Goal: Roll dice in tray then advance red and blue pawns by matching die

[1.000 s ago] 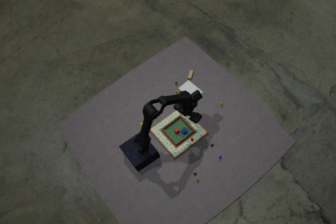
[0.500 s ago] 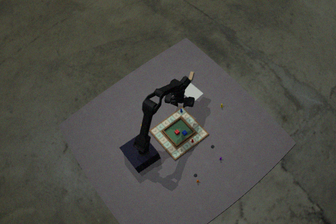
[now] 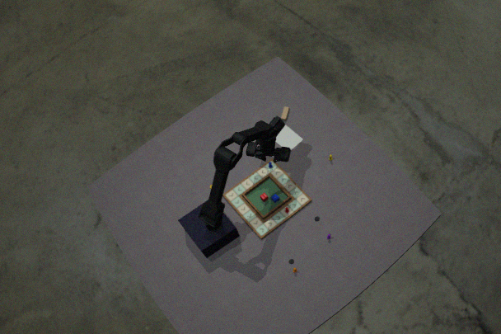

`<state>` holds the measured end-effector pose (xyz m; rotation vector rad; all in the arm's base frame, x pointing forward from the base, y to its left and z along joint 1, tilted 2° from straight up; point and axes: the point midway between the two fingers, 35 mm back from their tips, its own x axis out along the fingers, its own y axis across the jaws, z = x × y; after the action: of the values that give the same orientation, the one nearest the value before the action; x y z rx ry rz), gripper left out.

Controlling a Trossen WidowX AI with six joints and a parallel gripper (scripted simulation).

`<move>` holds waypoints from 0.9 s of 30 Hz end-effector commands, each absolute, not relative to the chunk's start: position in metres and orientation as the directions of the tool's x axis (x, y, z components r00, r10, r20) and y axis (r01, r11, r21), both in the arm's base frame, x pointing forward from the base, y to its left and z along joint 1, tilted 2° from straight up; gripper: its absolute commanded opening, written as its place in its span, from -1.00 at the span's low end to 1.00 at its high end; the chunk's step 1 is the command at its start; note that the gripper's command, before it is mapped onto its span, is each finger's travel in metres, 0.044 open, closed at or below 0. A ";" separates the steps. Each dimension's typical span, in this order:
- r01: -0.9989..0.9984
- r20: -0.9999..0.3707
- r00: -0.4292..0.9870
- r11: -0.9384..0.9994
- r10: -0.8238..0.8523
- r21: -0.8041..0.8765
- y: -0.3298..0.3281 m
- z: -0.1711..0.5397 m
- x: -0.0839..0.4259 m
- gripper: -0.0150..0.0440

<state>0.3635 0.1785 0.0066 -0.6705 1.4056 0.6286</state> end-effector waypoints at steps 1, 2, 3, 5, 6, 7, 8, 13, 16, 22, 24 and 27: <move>-0.746 -0.998 0.060 0.664 -0.006 -0.049 0.177 -0.004 0.362 0.19; -0.746 -0.998 0.060 0.664 -0.006 -0.049 0.177 -0.005 0.362 0.19; -0.746 -0.998 0.060 0.664 -0.006 -0.049 0.177 -0.007 0.363 0.19; -0.746 -0.998 0.060 0.664 -0.006 -0.049 0.177 -0.010 0.363 0.19; -0.746 -0.998 0.060 0.664 -0.006 -0.049 0.177 -0.012 0.363 0.19; -0.746 -0.998 0.060 0.664 -0.006 -0.049 0.177 -0.014 0.363 0.19; -0.746 -0.998 0.060 0.664 -0.006 -0.049 0.177 -0.015 0.363 0.19; -0.746 -0.998 0.060 0.664 -0.006 -0.049 0.177 -0.023 0.363 0.19; -0.746 -0.998 0.060 0.664 -0.006 -0.049 0.177 -0.027 0.363 0.19; -0.746 -0.998 0.060 0.664 -0.006 -0.049 0.177 -0.028 0.363 -0.26; -0.746 -0.998 0.060 0.664 -0.006 -0.049 0.177 -0.028 0.363 -0.37; -0.746 -0.998 0.060 0.664 -0.006 -0.049 0.177 -0.028 0.363 -0.44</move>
<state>0.3628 0.1777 -0.0267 -0.6726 1.4161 0.6296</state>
